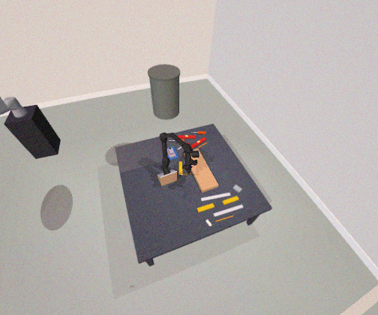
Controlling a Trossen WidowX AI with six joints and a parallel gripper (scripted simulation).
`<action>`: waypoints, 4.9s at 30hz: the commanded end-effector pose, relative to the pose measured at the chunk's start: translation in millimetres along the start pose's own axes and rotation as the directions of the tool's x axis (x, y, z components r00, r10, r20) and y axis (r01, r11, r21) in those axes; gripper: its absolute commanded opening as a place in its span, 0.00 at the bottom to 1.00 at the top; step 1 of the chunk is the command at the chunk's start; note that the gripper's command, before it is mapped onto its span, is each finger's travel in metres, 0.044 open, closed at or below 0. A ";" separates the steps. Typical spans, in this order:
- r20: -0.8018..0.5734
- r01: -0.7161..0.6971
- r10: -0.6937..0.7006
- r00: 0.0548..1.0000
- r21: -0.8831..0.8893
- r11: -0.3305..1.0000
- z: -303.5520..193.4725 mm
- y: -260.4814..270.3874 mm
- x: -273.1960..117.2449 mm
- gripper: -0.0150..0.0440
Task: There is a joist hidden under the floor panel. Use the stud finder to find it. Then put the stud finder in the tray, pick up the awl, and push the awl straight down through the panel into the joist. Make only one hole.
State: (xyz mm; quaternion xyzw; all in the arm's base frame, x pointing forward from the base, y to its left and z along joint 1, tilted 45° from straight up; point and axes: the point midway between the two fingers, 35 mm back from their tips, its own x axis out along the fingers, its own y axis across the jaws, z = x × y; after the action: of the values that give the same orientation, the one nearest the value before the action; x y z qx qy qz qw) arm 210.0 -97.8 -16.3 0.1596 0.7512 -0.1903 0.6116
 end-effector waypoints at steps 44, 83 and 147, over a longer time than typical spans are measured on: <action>0.415 -0.029 -0.365 0.833 0.692 0.721 1.4 -9.9 -65.0 0.25; 0.465 -0.108 -0.412 0.784 0.755 0.646 43.8 132.6 -131.2 0.25; 0.500 -0.170 -0.437 0.747 0.780 0.602 21.8 225.8 -108.2 0.25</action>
State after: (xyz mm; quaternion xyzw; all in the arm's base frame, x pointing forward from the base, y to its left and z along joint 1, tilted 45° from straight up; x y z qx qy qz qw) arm 357.6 86.7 69.9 0.2734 0.3382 -0.5893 0.6809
